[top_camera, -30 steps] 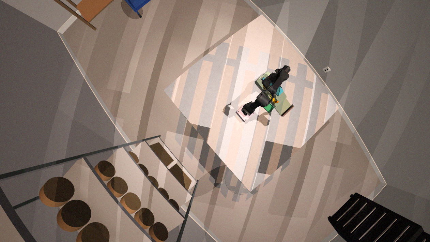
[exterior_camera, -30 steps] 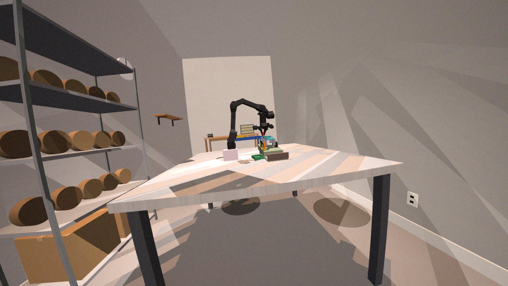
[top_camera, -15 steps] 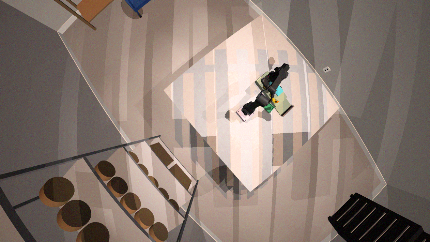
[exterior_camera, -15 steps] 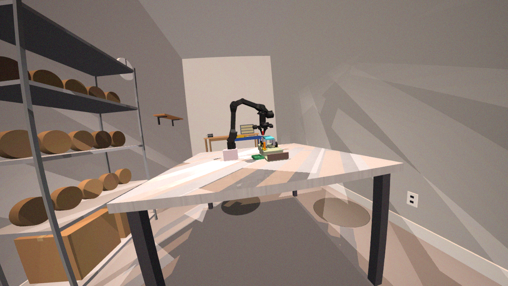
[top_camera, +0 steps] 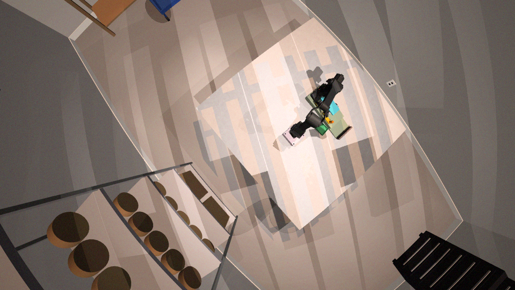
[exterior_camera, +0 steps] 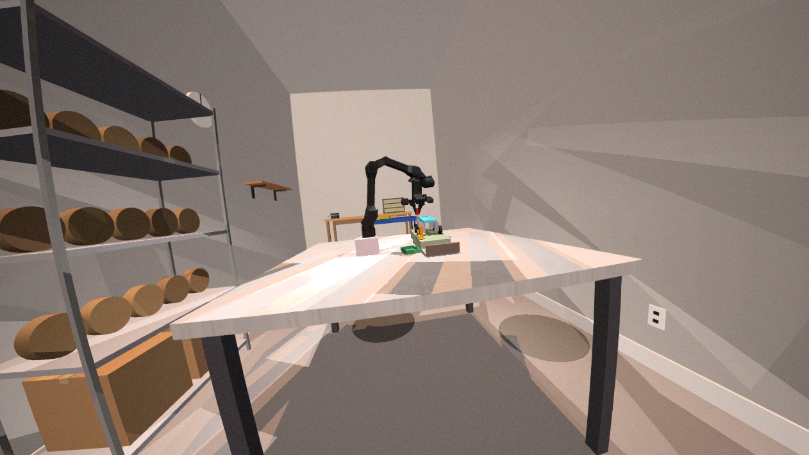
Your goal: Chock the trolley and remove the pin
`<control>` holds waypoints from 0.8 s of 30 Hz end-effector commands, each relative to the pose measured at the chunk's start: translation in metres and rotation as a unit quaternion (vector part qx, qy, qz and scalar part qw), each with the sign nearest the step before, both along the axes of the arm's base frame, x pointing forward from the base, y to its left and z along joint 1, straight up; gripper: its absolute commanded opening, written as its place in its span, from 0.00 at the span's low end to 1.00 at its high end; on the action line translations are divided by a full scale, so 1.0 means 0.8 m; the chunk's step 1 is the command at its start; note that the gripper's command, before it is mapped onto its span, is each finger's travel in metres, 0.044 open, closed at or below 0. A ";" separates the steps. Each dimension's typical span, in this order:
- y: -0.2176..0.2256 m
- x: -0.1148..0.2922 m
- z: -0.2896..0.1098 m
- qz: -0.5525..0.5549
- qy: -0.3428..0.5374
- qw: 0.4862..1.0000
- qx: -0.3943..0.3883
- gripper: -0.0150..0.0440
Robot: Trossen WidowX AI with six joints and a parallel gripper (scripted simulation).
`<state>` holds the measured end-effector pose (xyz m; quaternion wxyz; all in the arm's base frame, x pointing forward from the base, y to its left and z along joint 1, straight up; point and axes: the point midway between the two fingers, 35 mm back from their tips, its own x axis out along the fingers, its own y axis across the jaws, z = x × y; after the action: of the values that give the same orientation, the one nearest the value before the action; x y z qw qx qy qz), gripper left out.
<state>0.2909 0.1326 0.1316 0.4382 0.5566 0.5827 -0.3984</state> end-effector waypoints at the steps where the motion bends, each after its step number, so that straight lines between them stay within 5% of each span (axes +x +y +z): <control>1: 0.000 -0.015 0.000 -0.002 -0.002 1.000 0.000 0.25; 24: -0.002 -0.098 -0.004 -0.002 0.001 1.000 0.000 0.25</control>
<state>0.2171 0.1315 0.1283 0.4372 0.5560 0.5839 -0.3986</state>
